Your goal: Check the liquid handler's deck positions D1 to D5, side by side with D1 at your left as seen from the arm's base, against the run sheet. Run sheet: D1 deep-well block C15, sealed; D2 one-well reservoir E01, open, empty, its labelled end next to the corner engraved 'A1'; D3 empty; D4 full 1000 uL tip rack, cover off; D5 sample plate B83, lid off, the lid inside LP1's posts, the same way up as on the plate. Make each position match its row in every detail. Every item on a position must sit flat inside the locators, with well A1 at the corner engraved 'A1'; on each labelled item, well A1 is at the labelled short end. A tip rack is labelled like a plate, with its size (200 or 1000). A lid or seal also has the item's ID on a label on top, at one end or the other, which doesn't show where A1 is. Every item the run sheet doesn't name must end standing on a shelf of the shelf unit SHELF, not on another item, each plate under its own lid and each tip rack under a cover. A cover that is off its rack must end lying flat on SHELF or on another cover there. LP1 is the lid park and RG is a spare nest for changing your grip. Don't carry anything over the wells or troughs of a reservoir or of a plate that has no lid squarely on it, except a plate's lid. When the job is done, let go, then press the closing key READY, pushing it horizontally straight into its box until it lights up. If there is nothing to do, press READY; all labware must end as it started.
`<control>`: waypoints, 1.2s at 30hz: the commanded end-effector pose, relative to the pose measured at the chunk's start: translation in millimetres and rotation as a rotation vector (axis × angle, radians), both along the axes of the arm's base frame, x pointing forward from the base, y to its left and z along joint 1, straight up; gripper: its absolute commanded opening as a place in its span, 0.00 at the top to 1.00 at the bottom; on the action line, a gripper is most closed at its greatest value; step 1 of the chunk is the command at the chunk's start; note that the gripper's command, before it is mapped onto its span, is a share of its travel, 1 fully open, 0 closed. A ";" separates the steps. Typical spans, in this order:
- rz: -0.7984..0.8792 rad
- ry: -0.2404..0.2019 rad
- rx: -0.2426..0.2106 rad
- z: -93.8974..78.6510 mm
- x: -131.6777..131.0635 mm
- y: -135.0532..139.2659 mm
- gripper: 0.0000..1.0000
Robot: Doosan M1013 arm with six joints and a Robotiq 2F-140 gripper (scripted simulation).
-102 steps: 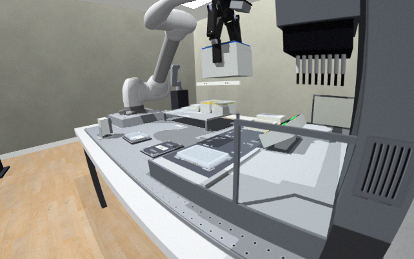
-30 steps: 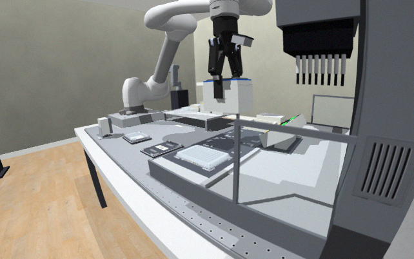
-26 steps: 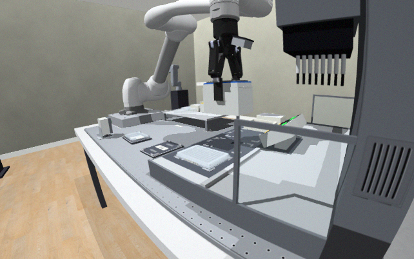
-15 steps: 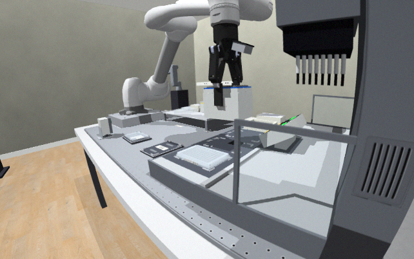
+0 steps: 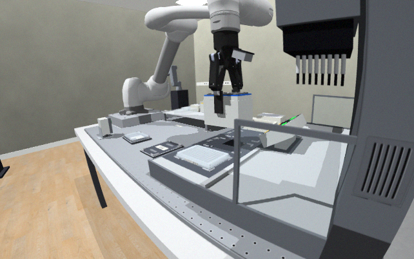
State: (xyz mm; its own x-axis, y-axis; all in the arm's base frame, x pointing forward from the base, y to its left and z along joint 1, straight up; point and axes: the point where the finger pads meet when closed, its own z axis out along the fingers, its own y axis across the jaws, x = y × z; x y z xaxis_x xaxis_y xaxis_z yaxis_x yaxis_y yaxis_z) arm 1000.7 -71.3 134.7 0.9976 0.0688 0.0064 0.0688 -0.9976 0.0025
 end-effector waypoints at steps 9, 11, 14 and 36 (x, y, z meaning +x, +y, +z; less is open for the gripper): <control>0.000 -0.002 0.000 -16.9 0.5 0.0 0.90; 0.000 -0.002 0.000 -20.2 0.5 0.0 0.90; 0.000 -0.002 0.000 -21.9 0.5 0.0 0.90; 0.000 -0.002 0.000 -55.2 0.8 0.0 0.90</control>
